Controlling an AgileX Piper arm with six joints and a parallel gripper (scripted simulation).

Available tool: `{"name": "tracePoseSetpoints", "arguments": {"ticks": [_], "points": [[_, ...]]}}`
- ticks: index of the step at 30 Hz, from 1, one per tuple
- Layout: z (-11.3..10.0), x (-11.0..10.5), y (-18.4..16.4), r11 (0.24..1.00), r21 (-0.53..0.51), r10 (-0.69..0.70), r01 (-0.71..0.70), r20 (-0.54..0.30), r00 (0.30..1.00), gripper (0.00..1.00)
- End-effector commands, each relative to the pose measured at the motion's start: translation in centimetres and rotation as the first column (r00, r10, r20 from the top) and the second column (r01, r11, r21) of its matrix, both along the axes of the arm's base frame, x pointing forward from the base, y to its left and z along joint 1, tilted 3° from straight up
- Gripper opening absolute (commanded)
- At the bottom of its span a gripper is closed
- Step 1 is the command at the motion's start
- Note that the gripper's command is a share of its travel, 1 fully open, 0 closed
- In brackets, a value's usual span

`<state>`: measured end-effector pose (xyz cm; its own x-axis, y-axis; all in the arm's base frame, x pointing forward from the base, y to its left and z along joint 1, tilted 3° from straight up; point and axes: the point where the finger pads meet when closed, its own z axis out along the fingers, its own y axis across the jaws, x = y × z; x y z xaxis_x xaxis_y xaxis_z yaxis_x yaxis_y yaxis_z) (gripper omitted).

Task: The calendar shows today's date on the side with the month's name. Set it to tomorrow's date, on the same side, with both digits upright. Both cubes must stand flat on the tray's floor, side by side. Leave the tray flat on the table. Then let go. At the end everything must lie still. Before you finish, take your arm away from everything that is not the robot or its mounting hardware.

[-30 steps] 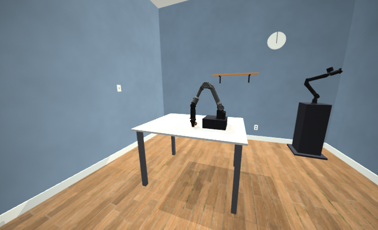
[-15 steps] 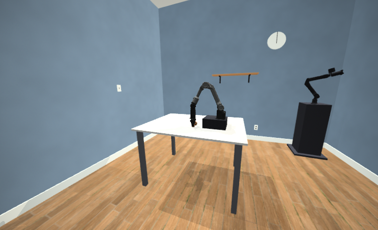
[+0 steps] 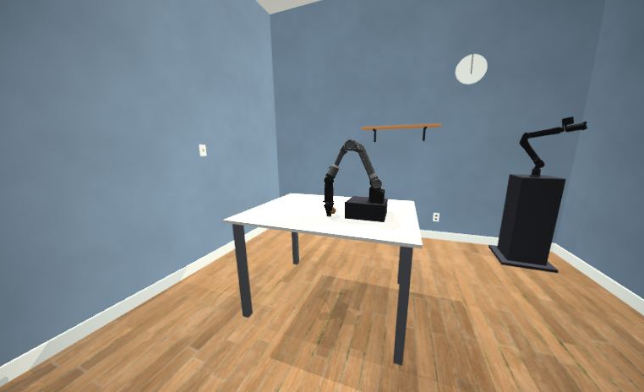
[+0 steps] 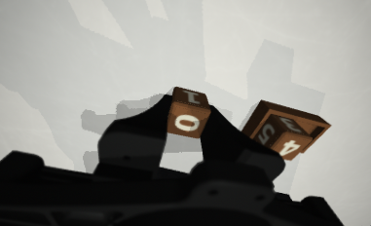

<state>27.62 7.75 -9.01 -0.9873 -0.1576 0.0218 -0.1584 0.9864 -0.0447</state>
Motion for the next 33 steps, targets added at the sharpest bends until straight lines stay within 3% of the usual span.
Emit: {"name": "tracePoseSetpoints", "arguments": {"ticks": [1, 33], "points": [[0.06, 0.01, -0.04, 1.0, 0.0, 0.002, -0.002, 0.002, 1.0, 0.34], [-0.28, -0.05, -0.07, 1.0, -0.001, 0.002, -0.002, 0.0, 1.0, 0.34]]}}
